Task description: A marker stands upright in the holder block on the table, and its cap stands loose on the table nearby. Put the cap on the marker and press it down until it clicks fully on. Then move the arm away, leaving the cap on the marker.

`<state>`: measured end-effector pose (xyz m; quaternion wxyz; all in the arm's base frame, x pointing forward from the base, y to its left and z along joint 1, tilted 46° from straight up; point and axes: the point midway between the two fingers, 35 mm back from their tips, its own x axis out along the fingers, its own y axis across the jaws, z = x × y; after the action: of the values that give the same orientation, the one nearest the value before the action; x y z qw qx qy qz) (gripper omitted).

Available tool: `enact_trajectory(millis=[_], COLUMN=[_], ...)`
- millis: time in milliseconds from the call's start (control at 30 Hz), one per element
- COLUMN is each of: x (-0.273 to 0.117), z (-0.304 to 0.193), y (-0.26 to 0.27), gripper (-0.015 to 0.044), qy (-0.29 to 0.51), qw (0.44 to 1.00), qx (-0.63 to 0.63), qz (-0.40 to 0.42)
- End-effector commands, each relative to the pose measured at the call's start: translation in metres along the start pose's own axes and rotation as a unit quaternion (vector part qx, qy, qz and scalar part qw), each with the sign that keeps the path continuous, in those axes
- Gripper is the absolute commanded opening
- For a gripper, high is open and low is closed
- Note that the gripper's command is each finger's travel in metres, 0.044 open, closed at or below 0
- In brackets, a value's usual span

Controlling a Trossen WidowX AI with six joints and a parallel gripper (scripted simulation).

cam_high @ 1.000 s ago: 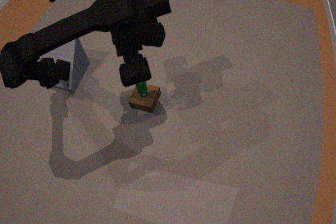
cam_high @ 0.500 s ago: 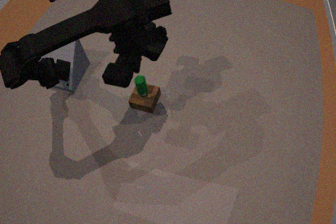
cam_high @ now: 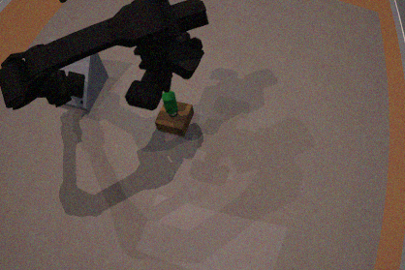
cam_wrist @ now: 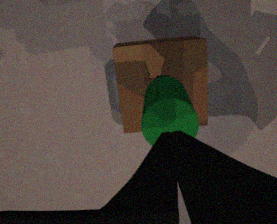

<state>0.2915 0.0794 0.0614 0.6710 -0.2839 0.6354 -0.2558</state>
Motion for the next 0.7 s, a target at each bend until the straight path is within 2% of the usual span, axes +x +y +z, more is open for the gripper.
enact_trajectory(millis=[0, 433, 667], x=[0.007, 0.026, 0.020], z=[0.000, 0.000, 0.001], y=[-0.001, -0.002, 0.000], gripper=[0.0000, 0.0000, 0.0000], qy=[0.000, 0.000, -0.006], qw=[1.000, 1.000, 1.000], qx=[-0.001, -0.001, 0.001], qz=[-0.003, -0.003, 0.002])
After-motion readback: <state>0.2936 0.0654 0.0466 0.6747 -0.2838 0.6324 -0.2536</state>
